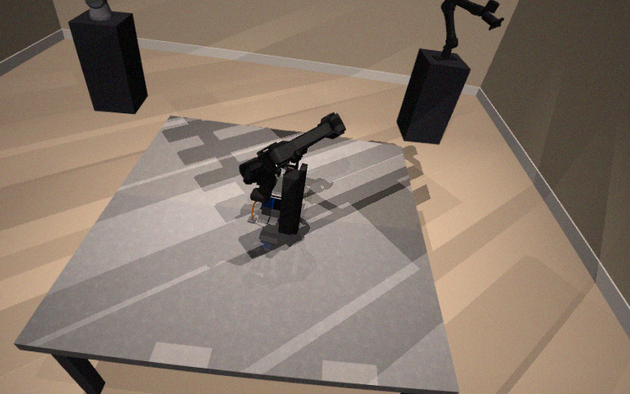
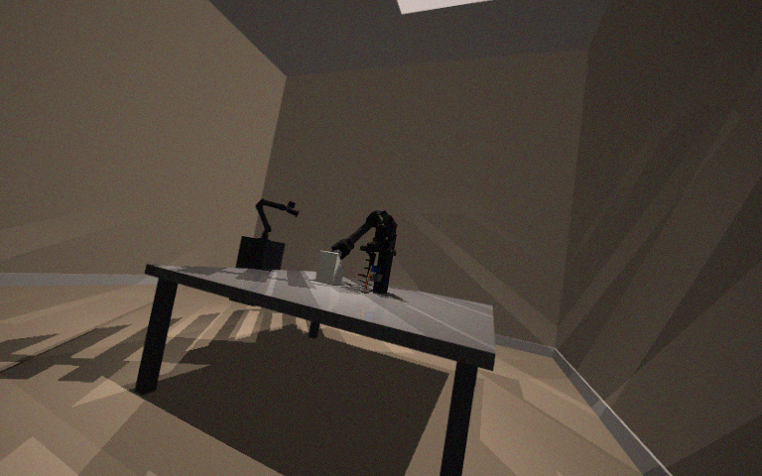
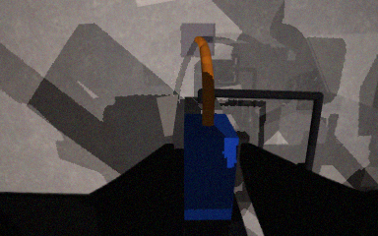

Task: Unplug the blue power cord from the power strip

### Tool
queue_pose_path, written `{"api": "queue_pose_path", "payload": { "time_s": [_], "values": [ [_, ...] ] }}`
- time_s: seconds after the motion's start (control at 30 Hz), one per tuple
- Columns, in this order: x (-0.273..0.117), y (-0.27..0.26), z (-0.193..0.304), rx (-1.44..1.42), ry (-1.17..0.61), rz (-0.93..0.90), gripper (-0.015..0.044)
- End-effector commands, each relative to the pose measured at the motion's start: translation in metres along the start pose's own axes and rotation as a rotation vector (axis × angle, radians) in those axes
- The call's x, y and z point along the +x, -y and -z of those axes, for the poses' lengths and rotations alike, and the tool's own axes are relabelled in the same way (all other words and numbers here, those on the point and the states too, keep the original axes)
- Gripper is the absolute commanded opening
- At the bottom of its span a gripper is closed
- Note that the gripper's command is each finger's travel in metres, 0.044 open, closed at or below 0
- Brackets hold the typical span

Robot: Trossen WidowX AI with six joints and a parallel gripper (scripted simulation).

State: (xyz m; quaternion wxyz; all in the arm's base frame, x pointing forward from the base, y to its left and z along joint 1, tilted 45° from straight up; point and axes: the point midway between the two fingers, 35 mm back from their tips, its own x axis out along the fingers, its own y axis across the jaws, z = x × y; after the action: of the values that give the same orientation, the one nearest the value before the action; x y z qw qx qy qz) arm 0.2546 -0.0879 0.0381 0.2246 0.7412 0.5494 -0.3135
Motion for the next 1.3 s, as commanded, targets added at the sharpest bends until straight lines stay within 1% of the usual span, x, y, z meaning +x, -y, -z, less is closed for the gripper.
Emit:
{"api": "queue_pose_path", "payload": {
  "time_s": [0.0, 0.03, 0.17, 0.43, 1.27],
  "values": [
    [0.004, 0.001, 0.001, 0.004, -0.005, 0.001, 0.0160],
    [0.004, 0.001, 0.001, 0.004, -0.005, 0.001, 0.0160],
    [0.001, 0.000, 0.000, 0.000, 0.000, 0.001, 0.0055],
    [0.001, 0.000, 0.000, 0.000, 0.000, 0.001, 0.0002],
    [-0.001, -0.002, -0.037, 0.002, 0.003, 0.000, 0.0000]
  ]
}}
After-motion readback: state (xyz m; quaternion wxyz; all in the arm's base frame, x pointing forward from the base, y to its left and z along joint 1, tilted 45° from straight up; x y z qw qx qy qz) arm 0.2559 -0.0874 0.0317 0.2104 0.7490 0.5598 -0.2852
